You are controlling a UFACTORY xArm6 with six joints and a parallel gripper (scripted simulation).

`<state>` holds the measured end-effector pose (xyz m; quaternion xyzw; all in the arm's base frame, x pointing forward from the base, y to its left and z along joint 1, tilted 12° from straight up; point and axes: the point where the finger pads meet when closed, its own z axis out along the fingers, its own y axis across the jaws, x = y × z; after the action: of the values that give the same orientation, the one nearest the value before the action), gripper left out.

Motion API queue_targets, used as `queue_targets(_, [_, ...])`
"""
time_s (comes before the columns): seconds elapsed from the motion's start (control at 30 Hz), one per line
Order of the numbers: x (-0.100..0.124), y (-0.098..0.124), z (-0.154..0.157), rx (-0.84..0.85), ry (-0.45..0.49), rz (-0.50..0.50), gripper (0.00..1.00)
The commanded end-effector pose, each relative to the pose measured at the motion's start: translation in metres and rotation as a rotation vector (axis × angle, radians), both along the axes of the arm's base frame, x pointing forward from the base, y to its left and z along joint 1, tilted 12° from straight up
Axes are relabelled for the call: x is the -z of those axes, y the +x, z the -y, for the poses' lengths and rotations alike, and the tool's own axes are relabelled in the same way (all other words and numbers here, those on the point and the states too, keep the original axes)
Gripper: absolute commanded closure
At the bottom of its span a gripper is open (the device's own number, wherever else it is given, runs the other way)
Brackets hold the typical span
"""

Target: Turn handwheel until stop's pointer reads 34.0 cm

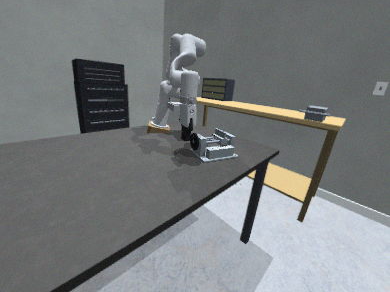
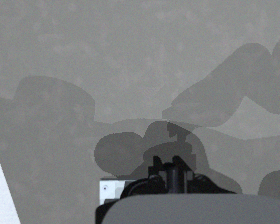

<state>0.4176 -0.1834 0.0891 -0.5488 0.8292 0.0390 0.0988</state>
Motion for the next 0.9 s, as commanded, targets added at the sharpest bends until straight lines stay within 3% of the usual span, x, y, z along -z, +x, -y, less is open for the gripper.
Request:
queue_targets(0.0, [-0.0018,0.0014,0.0010,0.001,-0.003,0.005,0.94])
queue_targets(0.87, [-0.0043,0.0075,0.0041,0.001,-0.003,0.005,0.94])
